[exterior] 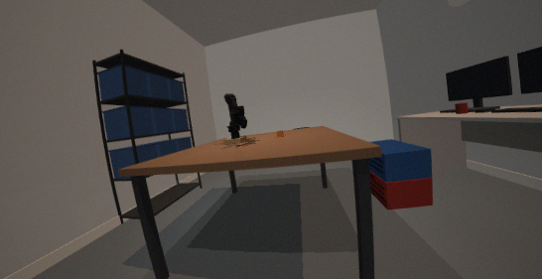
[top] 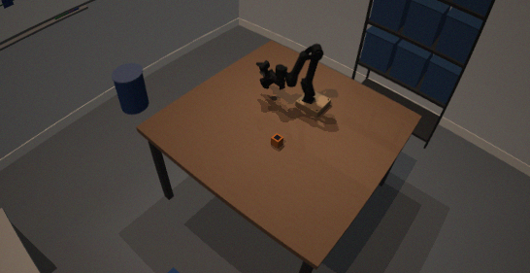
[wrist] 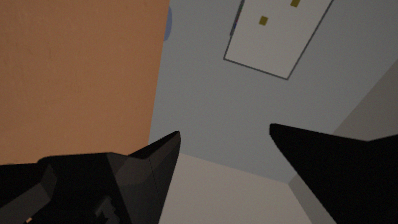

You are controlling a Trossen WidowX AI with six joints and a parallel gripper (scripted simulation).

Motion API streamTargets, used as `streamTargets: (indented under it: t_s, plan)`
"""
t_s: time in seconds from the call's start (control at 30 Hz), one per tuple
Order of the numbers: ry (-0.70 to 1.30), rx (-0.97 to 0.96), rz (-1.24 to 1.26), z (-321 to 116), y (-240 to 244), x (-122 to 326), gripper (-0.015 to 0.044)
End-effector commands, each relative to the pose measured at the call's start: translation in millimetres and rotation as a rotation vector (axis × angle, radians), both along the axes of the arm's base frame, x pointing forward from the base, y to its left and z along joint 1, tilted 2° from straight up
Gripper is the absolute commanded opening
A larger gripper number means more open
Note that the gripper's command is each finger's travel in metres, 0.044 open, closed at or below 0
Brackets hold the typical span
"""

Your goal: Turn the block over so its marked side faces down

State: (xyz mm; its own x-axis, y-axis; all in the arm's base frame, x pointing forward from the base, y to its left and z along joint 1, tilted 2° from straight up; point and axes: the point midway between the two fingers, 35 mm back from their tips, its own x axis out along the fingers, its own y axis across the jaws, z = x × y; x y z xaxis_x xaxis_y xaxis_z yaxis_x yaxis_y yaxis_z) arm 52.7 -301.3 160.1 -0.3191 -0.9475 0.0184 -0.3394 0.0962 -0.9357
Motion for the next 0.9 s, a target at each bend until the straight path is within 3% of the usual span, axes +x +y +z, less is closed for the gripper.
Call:
streamTargets:
  t_s: [0.0, 0.37, 0.87]
  plan:
    - [-0.005, 0.003, 0.008, -0.4, -1.3, 2.7, 0.0426]
    - [-0.316, 0.270, 0.392, -26.0, -27.6, 159.1, 0.0440]
    - [-0.606, 0.689, 0.542, -46.5, 39.0, 295.0, 0.0440]
